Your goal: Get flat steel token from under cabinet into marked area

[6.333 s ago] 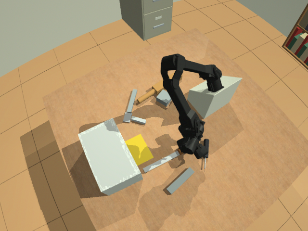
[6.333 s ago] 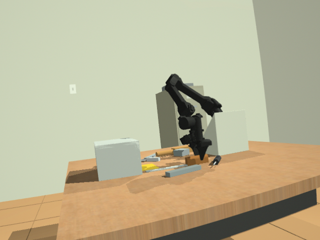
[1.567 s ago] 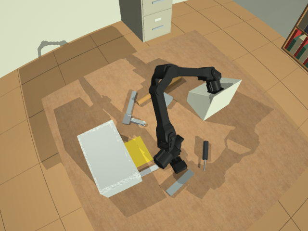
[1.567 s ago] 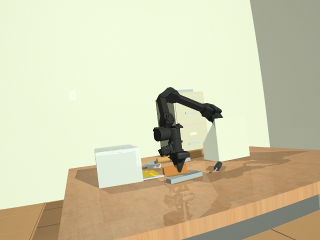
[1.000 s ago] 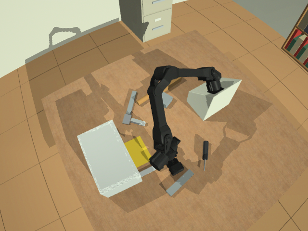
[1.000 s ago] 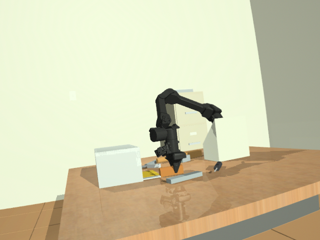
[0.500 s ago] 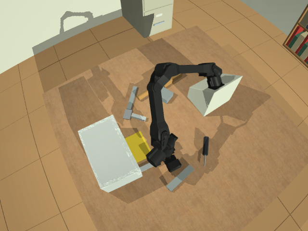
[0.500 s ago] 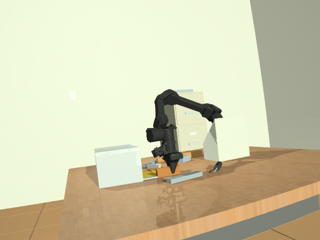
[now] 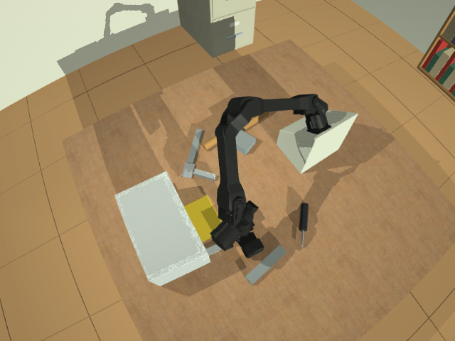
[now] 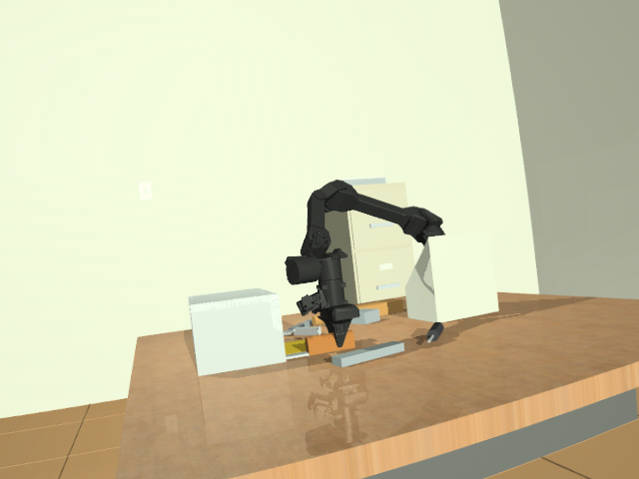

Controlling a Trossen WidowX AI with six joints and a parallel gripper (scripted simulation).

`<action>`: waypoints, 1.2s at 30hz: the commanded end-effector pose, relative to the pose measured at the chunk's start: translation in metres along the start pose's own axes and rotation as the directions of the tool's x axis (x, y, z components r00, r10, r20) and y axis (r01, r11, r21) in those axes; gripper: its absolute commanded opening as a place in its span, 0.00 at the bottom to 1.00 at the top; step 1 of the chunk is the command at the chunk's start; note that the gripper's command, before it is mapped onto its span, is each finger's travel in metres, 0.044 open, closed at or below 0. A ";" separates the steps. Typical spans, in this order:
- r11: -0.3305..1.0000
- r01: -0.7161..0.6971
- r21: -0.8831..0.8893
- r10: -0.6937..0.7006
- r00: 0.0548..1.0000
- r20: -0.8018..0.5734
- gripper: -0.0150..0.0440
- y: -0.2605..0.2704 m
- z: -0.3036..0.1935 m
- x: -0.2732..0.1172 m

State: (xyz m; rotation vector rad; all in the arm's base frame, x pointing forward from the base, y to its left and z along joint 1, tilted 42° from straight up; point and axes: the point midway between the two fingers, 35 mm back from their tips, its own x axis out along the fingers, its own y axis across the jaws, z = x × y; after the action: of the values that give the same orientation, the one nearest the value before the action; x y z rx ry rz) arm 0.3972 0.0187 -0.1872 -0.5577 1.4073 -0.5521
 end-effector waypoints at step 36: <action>1.000 0.001 -0.004 -0.001 1.000 0.001 0.25 -0.029 0.015 0.002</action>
State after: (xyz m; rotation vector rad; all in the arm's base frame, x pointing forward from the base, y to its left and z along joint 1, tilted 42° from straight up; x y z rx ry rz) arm 0.4107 0.0016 -0.1715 -0.5675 1.4111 -0.5391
